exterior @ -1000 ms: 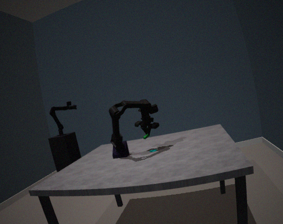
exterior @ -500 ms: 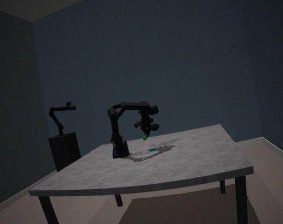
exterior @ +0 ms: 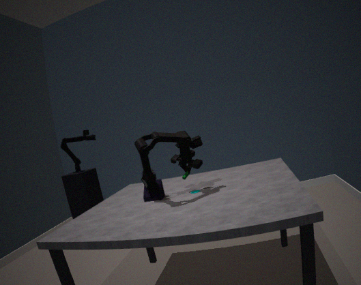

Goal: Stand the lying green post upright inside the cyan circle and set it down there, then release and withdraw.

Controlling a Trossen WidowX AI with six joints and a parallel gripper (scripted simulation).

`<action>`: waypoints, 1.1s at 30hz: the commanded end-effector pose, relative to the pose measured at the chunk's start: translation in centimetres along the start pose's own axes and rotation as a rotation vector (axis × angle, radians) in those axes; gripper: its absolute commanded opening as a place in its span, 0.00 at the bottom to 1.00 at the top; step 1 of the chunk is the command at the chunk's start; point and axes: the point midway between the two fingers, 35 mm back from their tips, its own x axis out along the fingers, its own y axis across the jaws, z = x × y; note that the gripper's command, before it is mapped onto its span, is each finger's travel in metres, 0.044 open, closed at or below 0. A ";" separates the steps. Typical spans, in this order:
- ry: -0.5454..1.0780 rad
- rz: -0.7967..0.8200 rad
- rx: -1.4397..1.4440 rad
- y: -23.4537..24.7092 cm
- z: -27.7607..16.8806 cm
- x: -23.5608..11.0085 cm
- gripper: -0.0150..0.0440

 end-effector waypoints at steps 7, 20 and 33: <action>-0.077 0.028 -0.003 0.0 -0.2 0.0 0.29; -0.168 0.059 -0.011 0.1 -0.3 0.2 0.29; -0.261 0.079 -0.022 0.1 -0.3 0.3 0.29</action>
